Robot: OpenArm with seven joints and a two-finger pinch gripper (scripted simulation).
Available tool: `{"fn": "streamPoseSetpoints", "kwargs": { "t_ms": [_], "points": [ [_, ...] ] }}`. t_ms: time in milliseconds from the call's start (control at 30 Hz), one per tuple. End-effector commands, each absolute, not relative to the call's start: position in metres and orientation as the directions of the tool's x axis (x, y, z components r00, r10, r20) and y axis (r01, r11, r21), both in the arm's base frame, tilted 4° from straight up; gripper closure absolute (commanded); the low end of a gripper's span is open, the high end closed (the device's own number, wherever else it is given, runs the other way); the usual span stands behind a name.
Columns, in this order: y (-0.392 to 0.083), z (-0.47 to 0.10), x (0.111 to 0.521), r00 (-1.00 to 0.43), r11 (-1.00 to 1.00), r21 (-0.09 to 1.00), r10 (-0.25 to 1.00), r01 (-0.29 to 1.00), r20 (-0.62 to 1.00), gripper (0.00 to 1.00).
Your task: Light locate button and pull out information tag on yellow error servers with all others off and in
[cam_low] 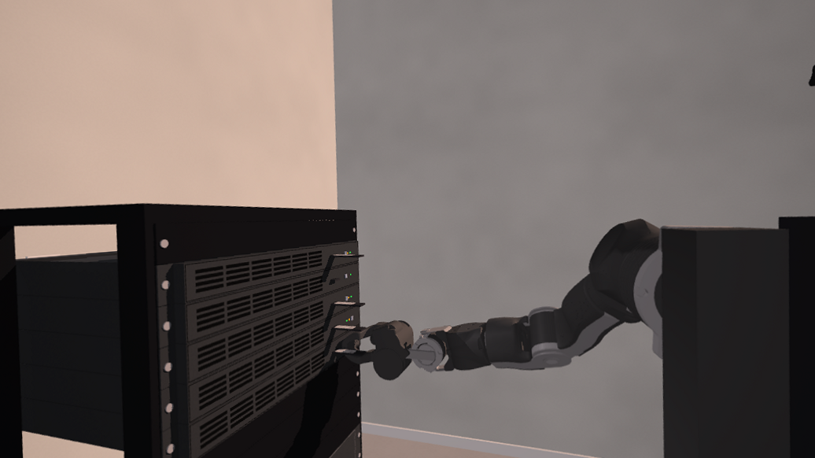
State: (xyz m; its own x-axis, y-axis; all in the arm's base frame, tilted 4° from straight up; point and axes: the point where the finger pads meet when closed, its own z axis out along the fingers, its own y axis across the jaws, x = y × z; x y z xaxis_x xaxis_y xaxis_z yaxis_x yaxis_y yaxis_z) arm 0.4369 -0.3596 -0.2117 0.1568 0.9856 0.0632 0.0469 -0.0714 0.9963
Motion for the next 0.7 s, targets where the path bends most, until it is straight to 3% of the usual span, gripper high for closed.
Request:
{"fn": "streamPoseSetpoints", "kwargs": {
  "t_ms": [0,667],
  "points": [
    [-0.3568,-0.2114,0.4387,0.15,-0.072,0.996,0.987,0.046,0.065,1.0],
    [-0.356,-0.2102,0.4402,0.149,-0.072,0.996,0.987,0.046,0.065,1.0]
  ]
}}
